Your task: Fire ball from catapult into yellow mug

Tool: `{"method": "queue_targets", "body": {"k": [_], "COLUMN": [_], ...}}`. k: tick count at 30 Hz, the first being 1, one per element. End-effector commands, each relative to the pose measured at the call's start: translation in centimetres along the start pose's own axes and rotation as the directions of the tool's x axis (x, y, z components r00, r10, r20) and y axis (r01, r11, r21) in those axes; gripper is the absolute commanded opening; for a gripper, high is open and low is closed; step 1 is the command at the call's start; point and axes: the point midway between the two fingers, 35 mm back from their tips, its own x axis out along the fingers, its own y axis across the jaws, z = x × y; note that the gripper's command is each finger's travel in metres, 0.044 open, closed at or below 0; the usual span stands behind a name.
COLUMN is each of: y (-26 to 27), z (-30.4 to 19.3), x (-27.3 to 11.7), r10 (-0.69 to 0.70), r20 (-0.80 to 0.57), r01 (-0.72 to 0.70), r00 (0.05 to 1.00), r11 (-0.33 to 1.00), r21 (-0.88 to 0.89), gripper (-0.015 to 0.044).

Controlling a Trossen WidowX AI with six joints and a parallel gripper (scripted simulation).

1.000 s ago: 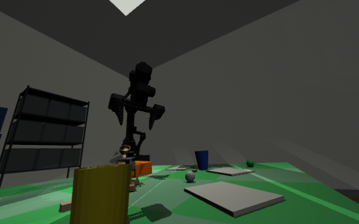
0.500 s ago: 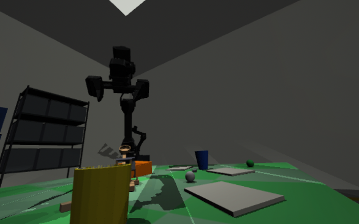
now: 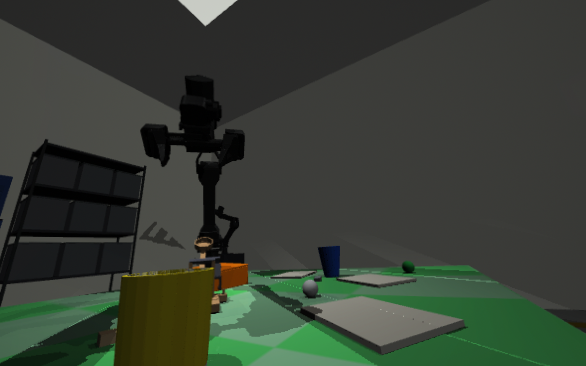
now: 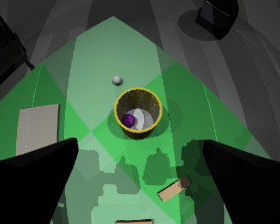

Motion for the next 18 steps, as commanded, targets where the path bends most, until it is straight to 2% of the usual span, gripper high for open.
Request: {"method": "queue_targets", "body": {"k": [1, 18], "y": [0.06, 0.0], "z": [0.09, 0.0], "x": [-0.04, 0.0], "r10": [0.004, 0.0], "r20": [0.003, 0.0], "r01": [-0.004, 0.0], "r00": [1.0, 1.0], "r11": [1.0, 1.0], "r21": [0.005, 0.0], "gripper": [0.044, 0.044]}}
